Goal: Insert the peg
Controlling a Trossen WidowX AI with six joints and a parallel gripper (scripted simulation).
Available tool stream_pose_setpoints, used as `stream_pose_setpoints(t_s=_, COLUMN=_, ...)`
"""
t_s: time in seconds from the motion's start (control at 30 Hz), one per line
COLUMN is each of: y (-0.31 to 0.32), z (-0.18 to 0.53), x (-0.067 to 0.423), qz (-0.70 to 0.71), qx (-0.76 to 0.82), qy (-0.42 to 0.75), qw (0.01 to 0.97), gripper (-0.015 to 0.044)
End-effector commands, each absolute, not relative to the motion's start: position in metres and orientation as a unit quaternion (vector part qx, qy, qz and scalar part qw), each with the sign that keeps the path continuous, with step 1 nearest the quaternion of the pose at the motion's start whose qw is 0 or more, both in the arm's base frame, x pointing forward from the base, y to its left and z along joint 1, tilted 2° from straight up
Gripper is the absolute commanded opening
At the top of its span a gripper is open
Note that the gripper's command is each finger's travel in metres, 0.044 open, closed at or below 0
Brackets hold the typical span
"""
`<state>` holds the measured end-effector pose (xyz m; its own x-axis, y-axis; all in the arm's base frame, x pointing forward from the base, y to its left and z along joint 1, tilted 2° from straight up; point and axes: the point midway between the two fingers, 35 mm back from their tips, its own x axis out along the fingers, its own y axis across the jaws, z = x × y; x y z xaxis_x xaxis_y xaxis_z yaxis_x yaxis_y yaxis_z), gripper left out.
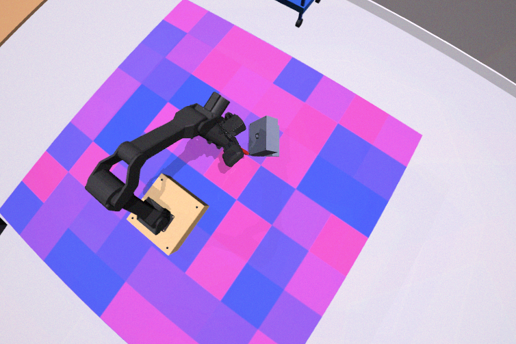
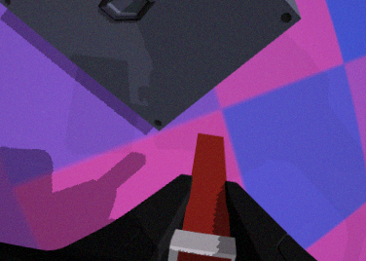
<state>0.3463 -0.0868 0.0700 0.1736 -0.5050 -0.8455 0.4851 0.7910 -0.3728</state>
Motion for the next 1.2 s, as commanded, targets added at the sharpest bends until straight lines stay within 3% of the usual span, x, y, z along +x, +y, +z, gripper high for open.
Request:
stream_pose_setpoints(t_s=0.0, y=-0.084, z=0.073, x=0.348, qz=-0.335, qx=-0.002, qy=0.541, qw=0.771, gripper=0.0)
stream_pose_setpoints(t_s=1.17, y=-0.052, z=0.08, x=0.361, qz=-0.412, qx=0.067, qy=0.428, qw=0.802, gripper=0.0)
